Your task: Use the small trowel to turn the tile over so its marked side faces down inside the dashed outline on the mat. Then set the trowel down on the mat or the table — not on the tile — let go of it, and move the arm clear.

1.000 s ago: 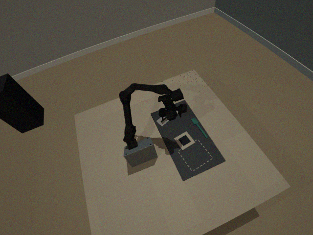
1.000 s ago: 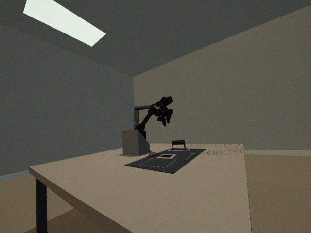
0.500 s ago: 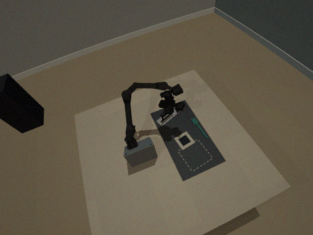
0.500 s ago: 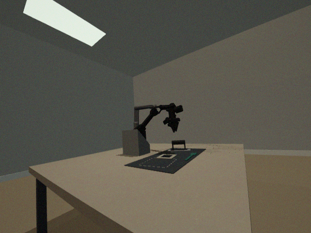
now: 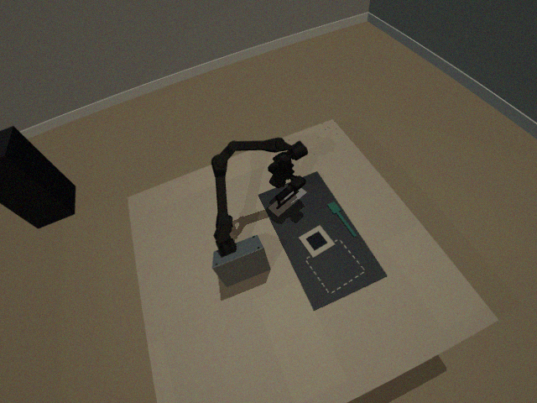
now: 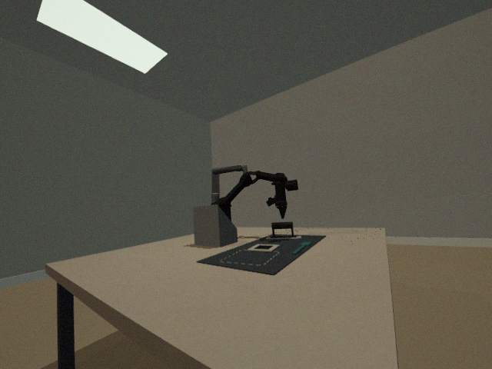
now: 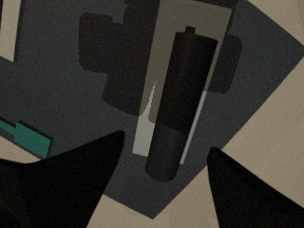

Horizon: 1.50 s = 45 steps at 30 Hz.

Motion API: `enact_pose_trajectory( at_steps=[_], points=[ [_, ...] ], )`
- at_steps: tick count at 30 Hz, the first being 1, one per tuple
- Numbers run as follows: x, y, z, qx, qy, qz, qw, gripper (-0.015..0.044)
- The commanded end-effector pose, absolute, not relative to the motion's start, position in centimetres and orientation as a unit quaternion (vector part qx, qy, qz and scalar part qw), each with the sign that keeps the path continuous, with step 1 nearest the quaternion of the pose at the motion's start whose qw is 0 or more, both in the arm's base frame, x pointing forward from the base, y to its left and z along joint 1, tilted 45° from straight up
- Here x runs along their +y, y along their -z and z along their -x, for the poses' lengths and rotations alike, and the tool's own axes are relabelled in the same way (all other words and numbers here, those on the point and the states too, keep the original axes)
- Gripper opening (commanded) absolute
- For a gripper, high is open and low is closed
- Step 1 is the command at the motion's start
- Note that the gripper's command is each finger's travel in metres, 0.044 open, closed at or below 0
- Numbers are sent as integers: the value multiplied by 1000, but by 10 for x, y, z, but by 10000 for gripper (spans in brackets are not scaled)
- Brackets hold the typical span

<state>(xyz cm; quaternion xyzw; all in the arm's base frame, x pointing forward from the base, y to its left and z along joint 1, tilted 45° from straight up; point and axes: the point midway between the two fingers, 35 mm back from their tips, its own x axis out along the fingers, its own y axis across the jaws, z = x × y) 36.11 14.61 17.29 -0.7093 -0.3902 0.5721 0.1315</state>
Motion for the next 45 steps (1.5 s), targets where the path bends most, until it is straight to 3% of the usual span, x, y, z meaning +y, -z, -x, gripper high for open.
enact_pose_trajectory(
  at_steps=[1,33,37,45],
  points=[
    [154,-174,-359,-383,-584,700,149,270],
    [185,-144,-362,-381,-581,704,150,270],
    [185,-144,-362,-381,-581,704,150,165],
    [185,-144,-362,-381,-581,704,150,130]
  ],
)
